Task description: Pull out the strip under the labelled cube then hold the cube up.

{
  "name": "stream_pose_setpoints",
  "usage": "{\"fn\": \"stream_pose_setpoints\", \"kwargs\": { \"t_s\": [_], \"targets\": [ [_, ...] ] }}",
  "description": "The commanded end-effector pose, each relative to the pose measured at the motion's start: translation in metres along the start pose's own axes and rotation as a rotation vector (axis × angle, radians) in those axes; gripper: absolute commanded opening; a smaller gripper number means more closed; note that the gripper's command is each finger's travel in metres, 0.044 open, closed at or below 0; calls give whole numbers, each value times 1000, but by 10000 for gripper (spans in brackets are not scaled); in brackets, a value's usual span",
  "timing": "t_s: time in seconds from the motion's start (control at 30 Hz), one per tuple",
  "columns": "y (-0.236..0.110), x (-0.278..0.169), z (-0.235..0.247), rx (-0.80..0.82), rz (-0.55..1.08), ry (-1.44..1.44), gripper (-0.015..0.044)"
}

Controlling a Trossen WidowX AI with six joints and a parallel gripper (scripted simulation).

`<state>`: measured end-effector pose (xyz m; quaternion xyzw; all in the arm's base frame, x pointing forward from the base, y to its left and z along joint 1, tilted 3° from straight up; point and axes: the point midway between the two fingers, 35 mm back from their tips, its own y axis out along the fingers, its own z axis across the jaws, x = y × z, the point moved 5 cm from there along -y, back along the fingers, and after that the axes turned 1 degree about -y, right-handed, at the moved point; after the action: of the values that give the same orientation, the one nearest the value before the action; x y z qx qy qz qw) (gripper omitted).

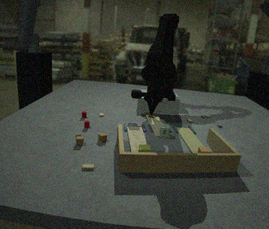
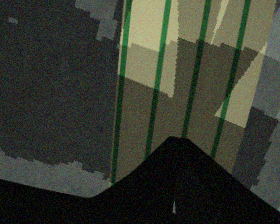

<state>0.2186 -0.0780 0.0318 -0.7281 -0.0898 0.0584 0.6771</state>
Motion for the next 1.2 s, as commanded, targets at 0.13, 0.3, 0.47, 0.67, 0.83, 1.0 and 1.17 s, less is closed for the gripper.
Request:
{"fn": "stream_pose_setpoints", "kwargs": {
  "t_s": [0.13,0.3,0.47,0.67,0.83,1.0,1.17],
  "targets": [
    [5,-5,3,11,36,-1,0],
    [5,-5,3,11,36,-1,0],
    [-9,2,0,-1,10,-2,0],
    [-42,5,-1,10,35,-1,0],
    [-41,14,-2,9,34,82,79],
    [-42,35,-1,7,33,187,210],
    [-44,53,-1,8,32,187,341]
  ]
}}
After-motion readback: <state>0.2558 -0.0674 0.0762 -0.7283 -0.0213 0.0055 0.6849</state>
